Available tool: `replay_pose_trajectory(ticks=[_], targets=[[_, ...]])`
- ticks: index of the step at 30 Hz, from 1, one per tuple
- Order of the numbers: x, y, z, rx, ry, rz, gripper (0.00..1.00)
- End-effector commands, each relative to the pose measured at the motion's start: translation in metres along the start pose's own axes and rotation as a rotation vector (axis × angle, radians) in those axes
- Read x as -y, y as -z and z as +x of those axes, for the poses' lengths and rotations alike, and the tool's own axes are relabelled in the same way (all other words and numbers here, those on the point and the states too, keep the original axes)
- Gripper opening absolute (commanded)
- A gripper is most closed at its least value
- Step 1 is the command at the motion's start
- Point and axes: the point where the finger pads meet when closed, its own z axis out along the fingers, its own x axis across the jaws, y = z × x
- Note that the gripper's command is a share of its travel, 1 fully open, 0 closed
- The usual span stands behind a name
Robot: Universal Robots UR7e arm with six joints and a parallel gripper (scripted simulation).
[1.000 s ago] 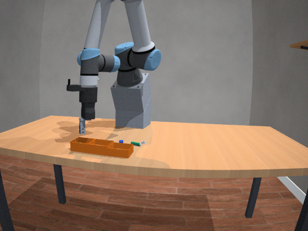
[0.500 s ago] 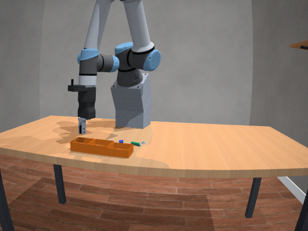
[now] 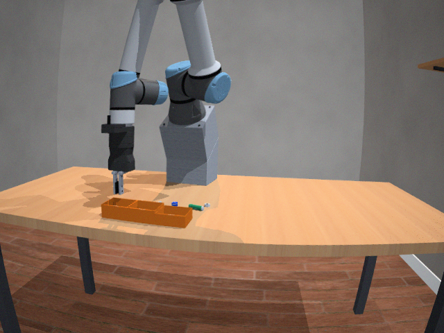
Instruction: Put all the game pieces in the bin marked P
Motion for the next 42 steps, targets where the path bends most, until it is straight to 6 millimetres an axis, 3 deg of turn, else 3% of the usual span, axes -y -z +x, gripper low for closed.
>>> replay_pose_trajectory(ticks=[1, 18, 42], targets=[[0.000, -0.010, 0.000, 0.003, 0.006, 0.000, 0.31], [0.000, -0.049, 0.000, 0.003, 0.006, 0.000, 0.31], [0.000, -0.049, 0.000, 0.003, 0.006, 0.000, 0.31]])
